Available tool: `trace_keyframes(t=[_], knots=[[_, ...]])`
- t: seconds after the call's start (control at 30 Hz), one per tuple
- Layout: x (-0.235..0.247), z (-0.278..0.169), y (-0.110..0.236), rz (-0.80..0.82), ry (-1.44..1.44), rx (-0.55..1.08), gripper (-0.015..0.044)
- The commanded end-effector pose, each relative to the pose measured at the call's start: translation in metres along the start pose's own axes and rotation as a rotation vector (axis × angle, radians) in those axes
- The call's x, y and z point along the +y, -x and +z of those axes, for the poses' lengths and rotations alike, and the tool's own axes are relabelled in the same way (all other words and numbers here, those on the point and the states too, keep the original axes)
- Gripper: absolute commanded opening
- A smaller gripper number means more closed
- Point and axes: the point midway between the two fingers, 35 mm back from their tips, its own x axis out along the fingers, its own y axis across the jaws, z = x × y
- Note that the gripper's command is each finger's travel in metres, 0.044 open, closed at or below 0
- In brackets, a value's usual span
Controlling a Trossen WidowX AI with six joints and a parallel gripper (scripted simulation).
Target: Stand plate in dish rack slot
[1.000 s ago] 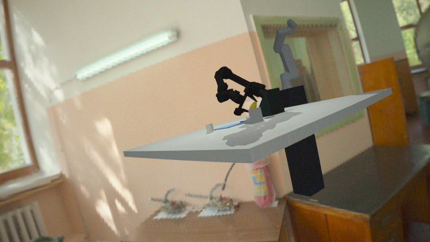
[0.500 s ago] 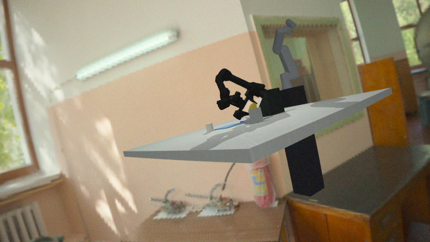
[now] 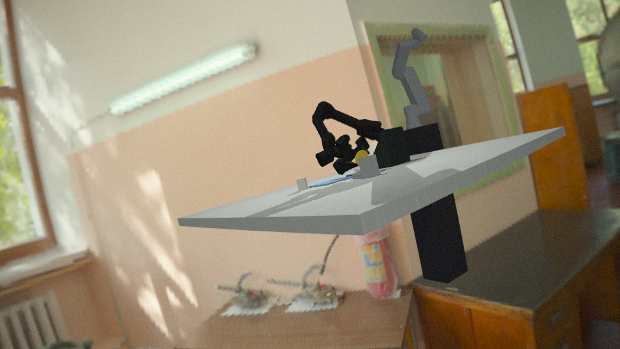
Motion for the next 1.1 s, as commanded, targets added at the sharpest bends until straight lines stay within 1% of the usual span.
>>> trace_keyframes(t=[0.0,0.53,0.87,1.07], knots=[[-0.001,-0.001,0.003,-0.026,0.088,-0.060,0.0000],[-0.009,-0.008,0.019,-0.221,0.462,-0.240,0.0000],[-0.010,-0.008,0.019,-0.223,0.466,-0.242,0.0000],[-0.012,-0.003,0.006,-0.220,0.457,-0.236,0.0000]])
